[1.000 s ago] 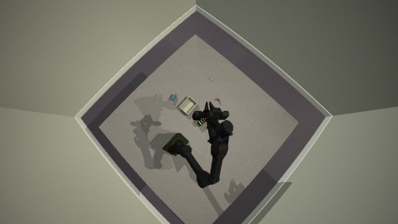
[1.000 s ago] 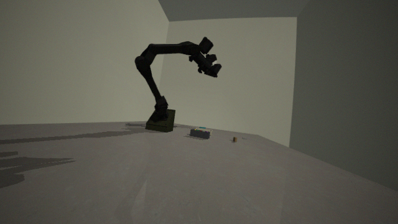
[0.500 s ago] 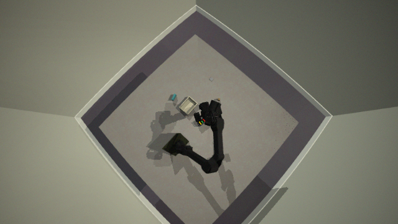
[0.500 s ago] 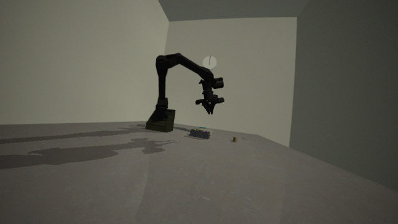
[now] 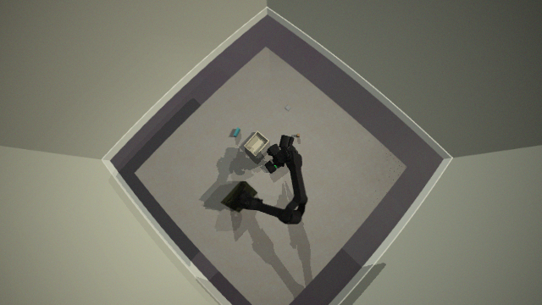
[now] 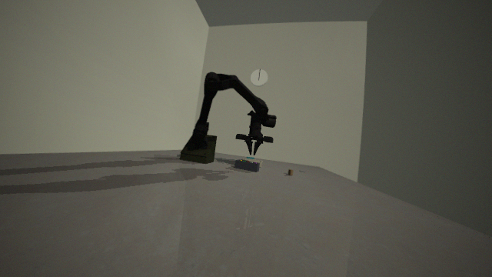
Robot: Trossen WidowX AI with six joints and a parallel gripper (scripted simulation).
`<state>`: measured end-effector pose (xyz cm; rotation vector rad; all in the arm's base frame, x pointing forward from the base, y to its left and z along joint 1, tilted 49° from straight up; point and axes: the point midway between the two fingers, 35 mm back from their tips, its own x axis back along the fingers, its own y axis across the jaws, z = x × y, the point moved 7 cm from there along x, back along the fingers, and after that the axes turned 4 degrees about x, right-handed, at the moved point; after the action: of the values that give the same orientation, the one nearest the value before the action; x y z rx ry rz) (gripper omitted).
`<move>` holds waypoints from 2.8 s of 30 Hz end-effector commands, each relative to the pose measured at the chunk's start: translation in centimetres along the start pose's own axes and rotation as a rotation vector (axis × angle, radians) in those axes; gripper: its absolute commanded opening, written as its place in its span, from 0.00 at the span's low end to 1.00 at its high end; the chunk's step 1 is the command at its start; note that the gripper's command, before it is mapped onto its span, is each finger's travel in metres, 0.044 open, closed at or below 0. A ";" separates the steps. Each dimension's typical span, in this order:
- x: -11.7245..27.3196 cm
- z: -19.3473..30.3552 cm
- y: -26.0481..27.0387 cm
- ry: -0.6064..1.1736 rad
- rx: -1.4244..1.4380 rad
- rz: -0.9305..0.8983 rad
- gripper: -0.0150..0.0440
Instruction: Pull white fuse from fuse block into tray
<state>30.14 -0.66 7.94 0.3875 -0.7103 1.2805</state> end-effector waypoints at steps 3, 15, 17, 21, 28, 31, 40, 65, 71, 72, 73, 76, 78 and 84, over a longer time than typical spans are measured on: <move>-0.5 -0.1 -0.1 0.012 0.016 -0.005 0.38; -1.6 -0.2 -0.1 0.012 0.016 -0.005 0.38; -1.8 -0.2 -0.1 0.012 0.016 -0.005 0.38; -2.2 -0.2 0.0 0.012 0.016 -0.005 0.38; -2.9 -0.2 0.1 0.013 0.016 -0.005 0.38; -3.2 -0.2 0.1 0.013 0.016 -0.005 0.38; -3.3 -0.2 0.1 0.013 0.016 -0.005 0.38; -4.3 -0.1 0.1 0.013 0.016 -0.005 0.38; -4.2 -0.1 0.1 0.009 0.009 -0.004 0.36; -4.2 -0.1 0.1 0.009 0.009 -0.004 0.35; -4.2 -0.1 0.1 0.009 0.009 -0.004 0.33; -4.2 -0.1 0.1 0.009 0.009 -0.004 0.30; -4.2 -0.1 0.1 0.009 0.009 -0.004 0.28; -4.2 -0.1 0.0 0.009 0.009 -0.004 0.25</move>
<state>29.61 -3.66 5.02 0.3905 -0.6956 1.2812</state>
